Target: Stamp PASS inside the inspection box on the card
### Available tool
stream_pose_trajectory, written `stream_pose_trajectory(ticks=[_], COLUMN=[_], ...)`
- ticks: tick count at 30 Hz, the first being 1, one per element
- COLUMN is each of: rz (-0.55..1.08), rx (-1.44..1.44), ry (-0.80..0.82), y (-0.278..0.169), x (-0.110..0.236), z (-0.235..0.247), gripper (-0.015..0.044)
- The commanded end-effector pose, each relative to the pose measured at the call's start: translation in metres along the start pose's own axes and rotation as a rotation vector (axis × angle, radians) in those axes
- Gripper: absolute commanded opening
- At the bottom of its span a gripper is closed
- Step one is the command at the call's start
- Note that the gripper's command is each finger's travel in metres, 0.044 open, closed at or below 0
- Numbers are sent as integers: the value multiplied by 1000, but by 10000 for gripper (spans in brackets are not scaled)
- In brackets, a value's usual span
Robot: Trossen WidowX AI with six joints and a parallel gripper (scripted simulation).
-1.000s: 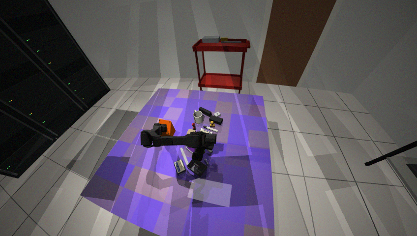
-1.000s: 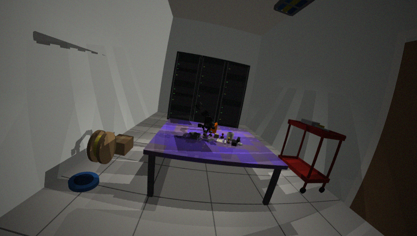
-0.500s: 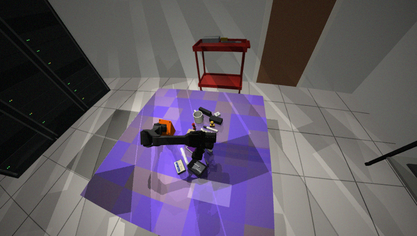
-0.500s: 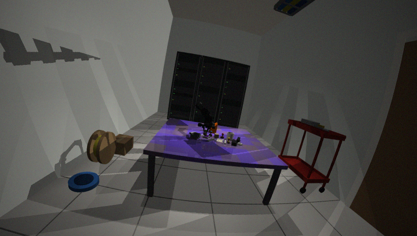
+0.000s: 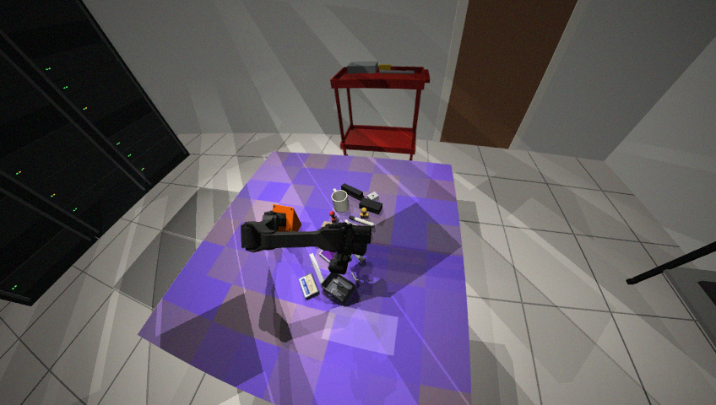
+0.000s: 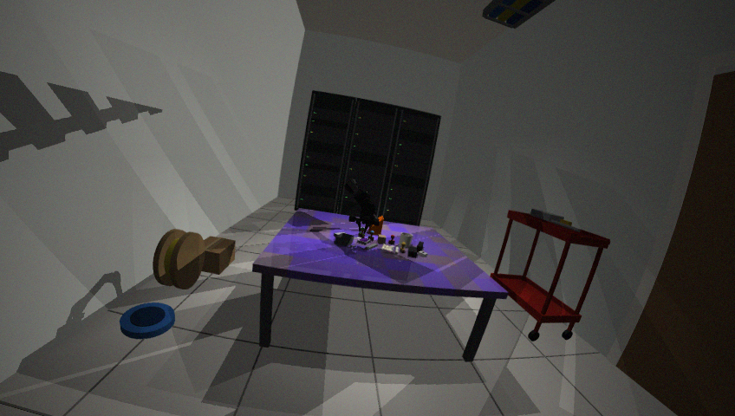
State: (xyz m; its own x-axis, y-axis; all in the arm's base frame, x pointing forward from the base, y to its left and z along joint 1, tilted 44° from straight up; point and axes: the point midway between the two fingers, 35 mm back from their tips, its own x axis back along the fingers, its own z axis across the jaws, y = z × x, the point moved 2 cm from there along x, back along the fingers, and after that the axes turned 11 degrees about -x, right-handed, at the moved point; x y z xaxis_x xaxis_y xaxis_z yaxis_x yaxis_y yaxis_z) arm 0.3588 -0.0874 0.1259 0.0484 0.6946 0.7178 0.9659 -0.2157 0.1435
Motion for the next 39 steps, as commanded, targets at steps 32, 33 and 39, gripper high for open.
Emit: stream_pose_trajectory(ticks=[32, 33, 39], rz=[2, 2, 3], rx=[-2, -2, -1], ry=[5, 5, 4], y=[-51, -55, -79], x=[15, 15, 14], z=[11, 12, 16], gripper=[0, 0, 0])
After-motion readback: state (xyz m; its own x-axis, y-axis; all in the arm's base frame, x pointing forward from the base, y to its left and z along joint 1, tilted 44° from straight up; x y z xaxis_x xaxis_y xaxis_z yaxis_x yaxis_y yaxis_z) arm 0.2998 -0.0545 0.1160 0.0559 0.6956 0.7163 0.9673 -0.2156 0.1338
